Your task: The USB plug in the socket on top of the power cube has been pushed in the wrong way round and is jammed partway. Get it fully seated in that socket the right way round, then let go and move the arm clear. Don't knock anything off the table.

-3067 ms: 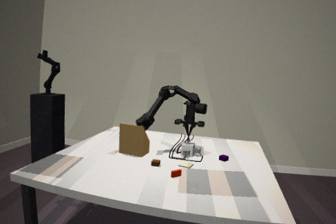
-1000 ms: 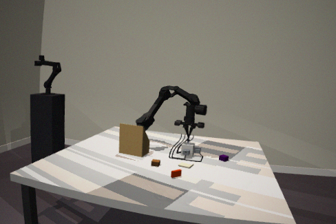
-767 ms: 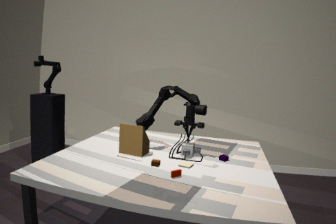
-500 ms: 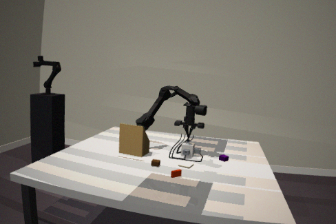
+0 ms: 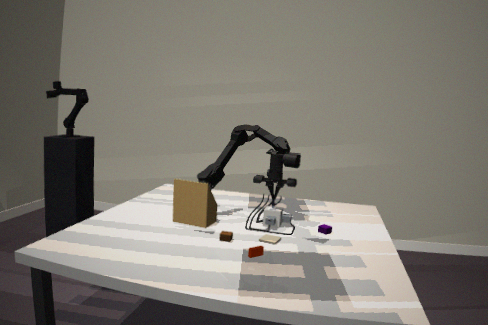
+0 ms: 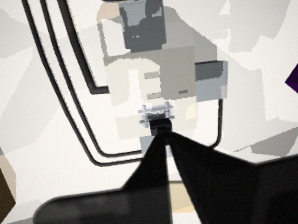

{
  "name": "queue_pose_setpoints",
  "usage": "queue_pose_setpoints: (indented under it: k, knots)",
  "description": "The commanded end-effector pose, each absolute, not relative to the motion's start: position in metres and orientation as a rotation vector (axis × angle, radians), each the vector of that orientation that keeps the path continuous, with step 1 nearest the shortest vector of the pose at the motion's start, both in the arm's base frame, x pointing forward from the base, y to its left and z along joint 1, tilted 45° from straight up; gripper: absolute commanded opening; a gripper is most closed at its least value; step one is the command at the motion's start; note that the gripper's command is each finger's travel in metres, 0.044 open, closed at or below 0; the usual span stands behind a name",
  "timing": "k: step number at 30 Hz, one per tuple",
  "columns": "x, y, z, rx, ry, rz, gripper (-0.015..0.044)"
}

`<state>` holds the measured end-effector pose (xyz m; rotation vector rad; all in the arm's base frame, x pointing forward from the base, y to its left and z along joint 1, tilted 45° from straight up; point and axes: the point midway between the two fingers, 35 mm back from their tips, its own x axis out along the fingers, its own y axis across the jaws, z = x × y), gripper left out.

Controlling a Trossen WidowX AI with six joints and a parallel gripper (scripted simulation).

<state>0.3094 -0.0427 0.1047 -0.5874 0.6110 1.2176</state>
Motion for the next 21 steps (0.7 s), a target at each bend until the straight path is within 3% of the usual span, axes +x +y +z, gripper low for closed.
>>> queue_pose_setpoints:
  k: [1,21]
  knots:
    - [0.3097,-0.042,0.1045,-0.584,0.609,1.216,0.0]
    - [0.3103,-0.0404,0.1028,-0.584,0.609,1.216,0.0]
